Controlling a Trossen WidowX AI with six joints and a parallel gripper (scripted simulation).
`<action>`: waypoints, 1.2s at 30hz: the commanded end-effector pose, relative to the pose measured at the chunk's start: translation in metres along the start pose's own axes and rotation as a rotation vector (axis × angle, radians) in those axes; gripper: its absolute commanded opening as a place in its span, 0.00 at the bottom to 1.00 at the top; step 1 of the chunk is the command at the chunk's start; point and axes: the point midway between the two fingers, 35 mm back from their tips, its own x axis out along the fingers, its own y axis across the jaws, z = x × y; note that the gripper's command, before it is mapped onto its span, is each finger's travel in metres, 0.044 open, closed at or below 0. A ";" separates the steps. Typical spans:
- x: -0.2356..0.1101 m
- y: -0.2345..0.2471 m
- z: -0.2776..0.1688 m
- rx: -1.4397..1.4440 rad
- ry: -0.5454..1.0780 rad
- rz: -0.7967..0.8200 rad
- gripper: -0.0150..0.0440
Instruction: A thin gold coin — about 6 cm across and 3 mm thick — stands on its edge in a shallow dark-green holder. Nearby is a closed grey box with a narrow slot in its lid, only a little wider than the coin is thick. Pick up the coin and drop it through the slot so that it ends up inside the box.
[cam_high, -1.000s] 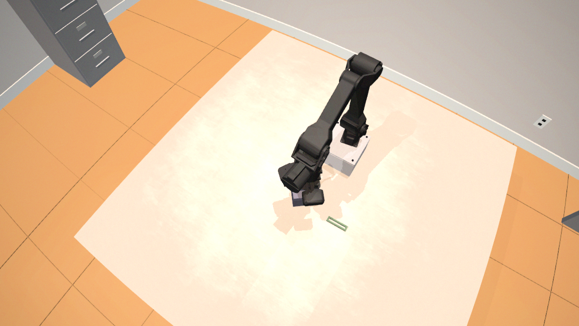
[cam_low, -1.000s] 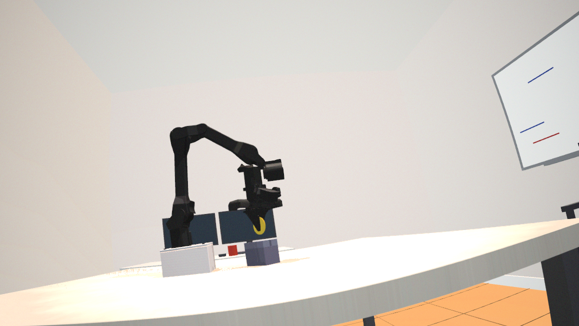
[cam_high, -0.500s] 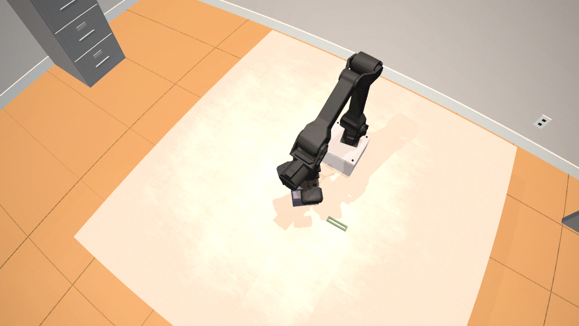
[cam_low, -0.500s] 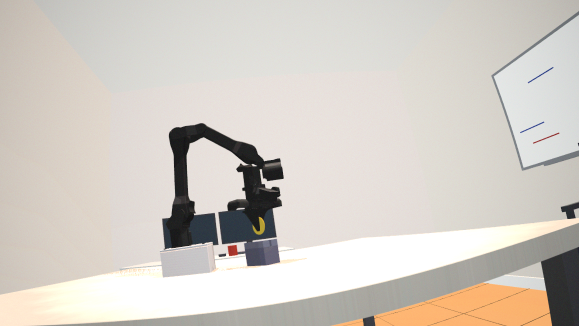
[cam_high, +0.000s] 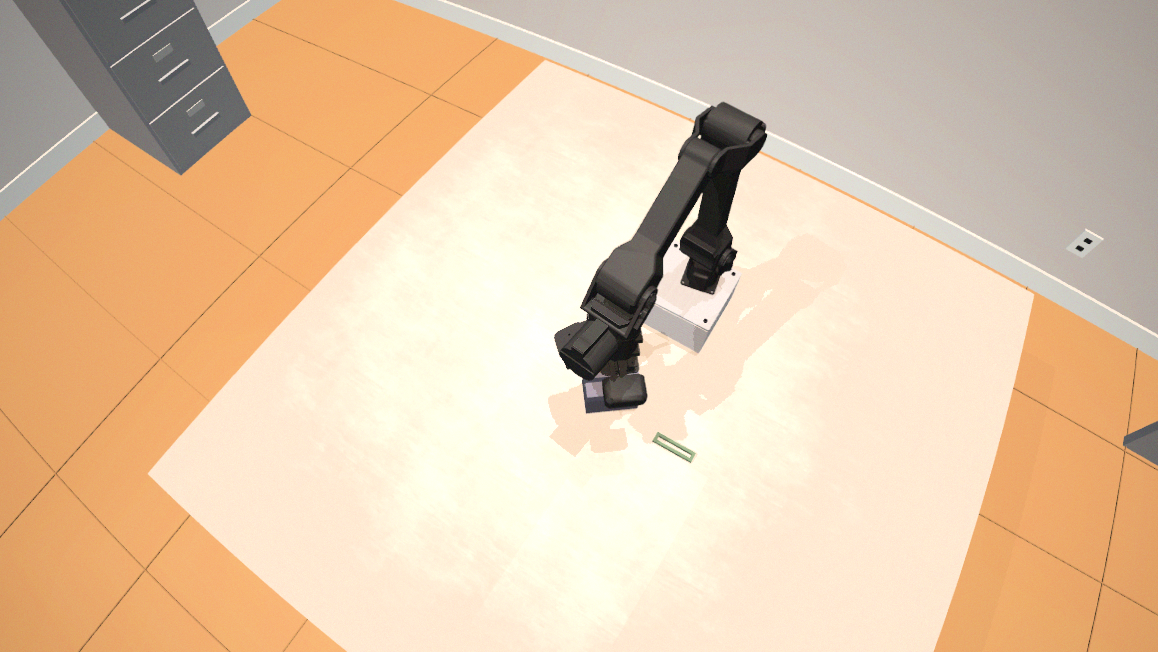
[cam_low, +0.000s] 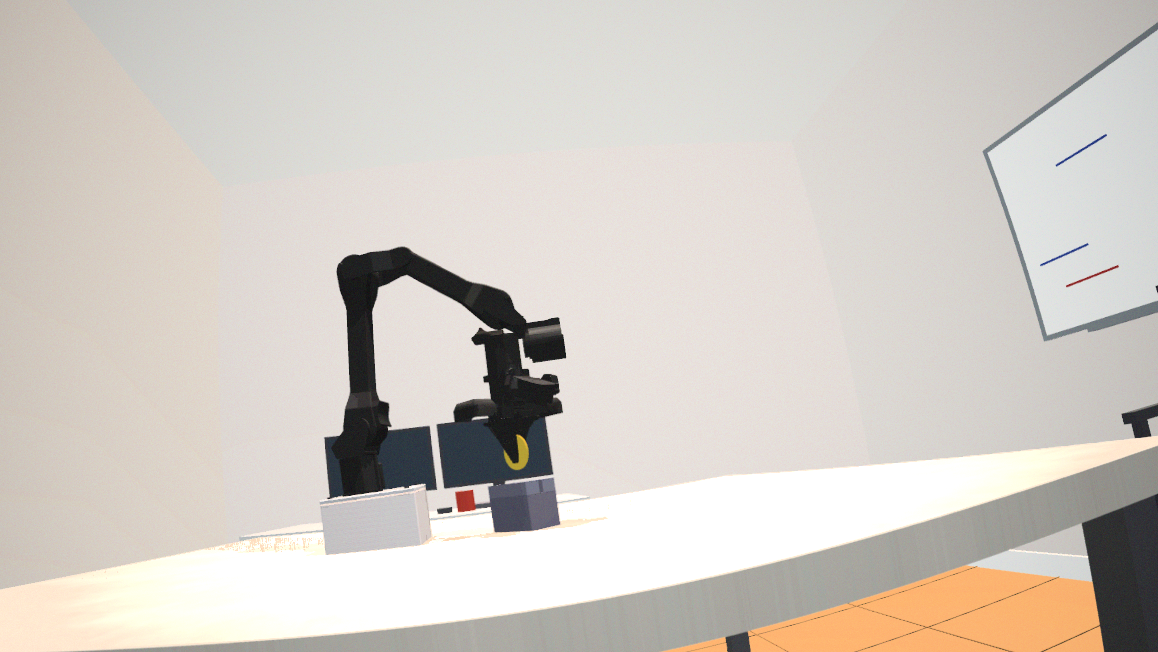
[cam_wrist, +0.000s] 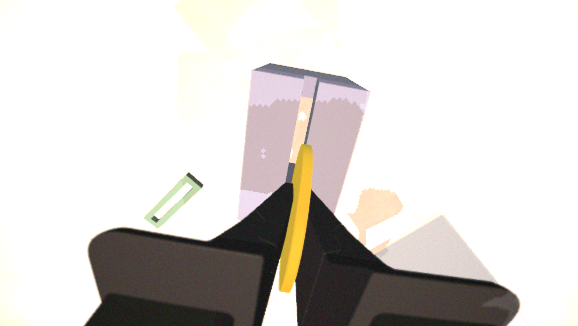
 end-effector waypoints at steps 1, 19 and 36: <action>0.001 0.000 0.000 0.001 0.000 0.000 0.25; 0.007 -0.001 -0.002 0.009 0.000 0.000 0.25; 0.013 0.000 -0.001 -0.005 0.000 0.000 0.25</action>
